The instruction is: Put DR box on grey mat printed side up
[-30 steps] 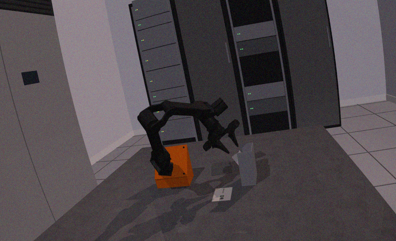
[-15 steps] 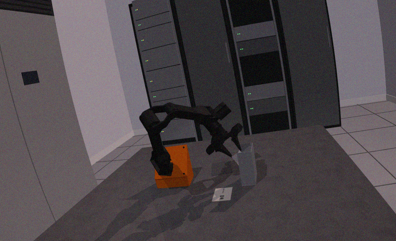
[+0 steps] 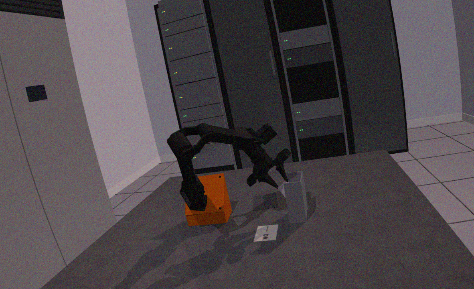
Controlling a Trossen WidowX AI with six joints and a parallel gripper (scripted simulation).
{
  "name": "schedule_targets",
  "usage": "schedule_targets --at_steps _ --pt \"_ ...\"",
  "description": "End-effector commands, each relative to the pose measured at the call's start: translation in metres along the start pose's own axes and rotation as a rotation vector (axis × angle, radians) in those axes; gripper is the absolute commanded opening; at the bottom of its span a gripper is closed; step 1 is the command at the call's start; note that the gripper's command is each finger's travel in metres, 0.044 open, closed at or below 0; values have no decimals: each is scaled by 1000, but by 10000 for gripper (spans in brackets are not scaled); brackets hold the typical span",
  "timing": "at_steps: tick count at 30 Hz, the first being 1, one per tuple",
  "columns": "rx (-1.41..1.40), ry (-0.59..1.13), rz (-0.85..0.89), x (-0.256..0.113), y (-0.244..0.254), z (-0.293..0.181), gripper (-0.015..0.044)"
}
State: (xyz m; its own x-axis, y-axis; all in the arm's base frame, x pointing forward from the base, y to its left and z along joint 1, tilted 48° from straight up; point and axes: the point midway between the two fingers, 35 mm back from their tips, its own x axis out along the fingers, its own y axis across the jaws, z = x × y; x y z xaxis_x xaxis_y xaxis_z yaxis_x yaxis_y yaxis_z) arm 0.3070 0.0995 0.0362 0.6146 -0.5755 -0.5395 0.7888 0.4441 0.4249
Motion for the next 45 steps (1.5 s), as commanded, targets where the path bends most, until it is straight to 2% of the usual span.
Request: schedule_targets --at_steps 1,12,45 --pt "1 0 0 0 0 0 166" --pt "1 1 0 -1 0 0 156" --pt "-10 5 -6 -47 -2 -2 156"
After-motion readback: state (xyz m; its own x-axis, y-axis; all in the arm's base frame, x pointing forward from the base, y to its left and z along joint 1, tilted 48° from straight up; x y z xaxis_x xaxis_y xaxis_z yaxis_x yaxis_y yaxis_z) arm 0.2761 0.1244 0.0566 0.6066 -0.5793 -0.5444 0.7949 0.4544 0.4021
